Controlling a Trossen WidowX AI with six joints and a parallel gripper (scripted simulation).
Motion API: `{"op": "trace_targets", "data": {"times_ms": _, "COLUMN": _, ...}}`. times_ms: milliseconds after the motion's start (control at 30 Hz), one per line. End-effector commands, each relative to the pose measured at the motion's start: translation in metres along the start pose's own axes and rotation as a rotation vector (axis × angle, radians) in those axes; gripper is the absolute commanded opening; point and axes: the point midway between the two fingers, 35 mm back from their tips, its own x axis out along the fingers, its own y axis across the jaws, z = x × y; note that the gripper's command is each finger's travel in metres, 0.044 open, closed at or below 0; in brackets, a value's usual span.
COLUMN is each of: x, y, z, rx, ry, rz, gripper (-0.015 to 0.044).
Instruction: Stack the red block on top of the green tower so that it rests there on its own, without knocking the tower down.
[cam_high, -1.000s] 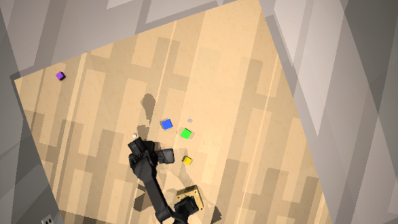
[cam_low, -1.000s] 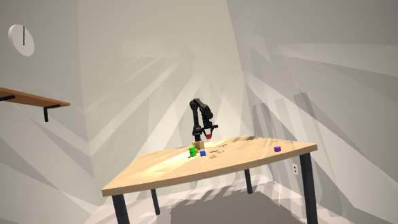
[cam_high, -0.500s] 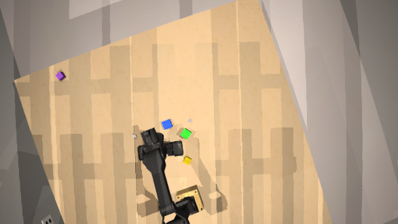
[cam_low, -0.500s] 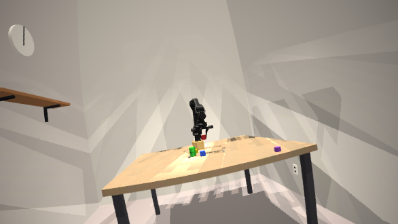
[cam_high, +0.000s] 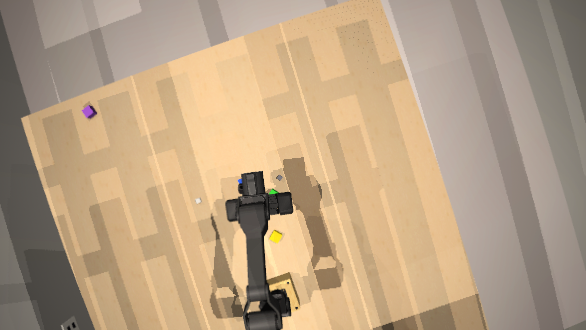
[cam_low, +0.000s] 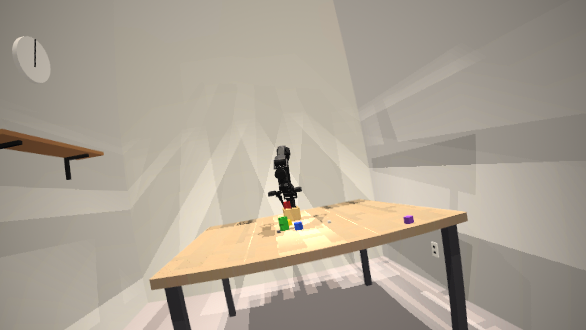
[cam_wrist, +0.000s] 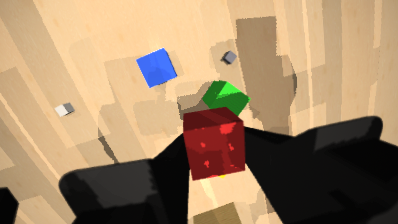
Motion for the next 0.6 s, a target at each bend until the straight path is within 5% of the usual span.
{"op": "trace_targets", "data": {"times_ms": 0, "x": 0.0, "y": -0.023, "z": 0.008, "rx": -0.006, "ry": 0.0, "rz": 0.004, "gripper": 0.0}}
{"op": "trace_targets", "data": {"times_ms": 567, "x": 0.025, "y": -0.036, "z": 0.011, "rx": -0.008, "ry": 0.0, "rz": 0.004, "gripper": 0.0}}
